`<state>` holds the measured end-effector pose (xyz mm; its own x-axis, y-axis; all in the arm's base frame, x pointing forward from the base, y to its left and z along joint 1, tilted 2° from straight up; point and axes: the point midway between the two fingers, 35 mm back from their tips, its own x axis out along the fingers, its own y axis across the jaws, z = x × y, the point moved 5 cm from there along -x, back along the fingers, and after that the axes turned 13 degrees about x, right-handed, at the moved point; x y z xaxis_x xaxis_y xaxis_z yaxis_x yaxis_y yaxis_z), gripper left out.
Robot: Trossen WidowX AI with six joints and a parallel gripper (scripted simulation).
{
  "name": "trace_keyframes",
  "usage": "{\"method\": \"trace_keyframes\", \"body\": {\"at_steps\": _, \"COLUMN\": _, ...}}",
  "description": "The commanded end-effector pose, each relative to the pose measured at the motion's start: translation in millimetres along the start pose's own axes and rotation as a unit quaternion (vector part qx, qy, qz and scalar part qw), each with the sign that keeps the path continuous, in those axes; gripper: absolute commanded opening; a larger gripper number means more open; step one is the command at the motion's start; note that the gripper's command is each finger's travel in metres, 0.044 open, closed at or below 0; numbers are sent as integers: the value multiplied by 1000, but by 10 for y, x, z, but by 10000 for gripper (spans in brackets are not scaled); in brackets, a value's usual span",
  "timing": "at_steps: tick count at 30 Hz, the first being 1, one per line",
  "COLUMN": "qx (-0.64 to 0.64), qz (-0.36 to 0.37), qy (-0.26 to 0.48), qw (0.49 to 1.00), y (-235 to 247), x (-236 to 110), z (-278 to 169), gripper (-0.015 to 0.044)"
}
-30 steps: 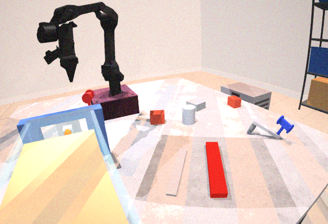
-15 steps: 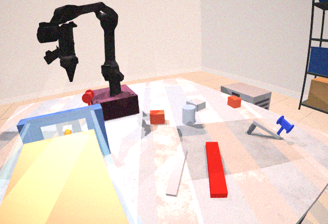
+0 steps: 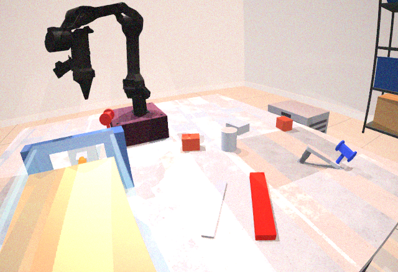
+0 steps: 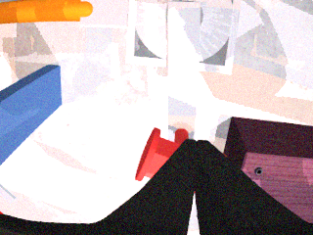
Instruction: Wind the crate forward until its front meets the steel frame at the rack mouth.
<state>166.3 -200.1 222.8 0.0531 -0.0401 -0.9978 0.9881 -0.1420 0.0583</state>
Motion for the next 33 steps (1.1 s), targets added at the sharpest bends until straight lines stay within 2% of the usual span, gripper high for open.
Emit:
{"method": "trace_keyframes", "body": {"at_steps": 1, "qx": 0, "qz": 0, "qy": 0, "qw": 1000, "y": 2, "x": 1, "z": 1, "gripper": 0}}
{"method": "trace_keyframes", "body": {"at_steps": 17, "qx": 0, "qz": 0, "qy": 0, "qw": 1000, "y": 2, "x": 1, "z": 1, "gripper": 0}}
{"method": "trace_keyframes", "body": {"at_steps": 19, "qx": -35, "qz": 0, "qy": 0, "qw": 999, "y": -2, "x": 8, "z": -33, "gripper": 53}}
{"method": "trace_keyframes", "body": {"at_steps": 23, "qx": -242, "qz": 1, "qy": 2, "qw": 970, "y": -24, "x": 62, "z": -223, "gripper": 157}}
{"method": "trace_keyframes", "body": {"at_steps": 29, "qx": -533, "qz": 4, "qy": 5, "qw": 846, "y": -85, "x": 157, "z": -501, "gripper": 315}}
{"method": "trace_keyframes", "body": {"at_steps": 33, "qx": -563, "qz": 4, "qy": 5, "qw": 826, "y": -94, "x": 169, "z": -531, "gripper": 420}}
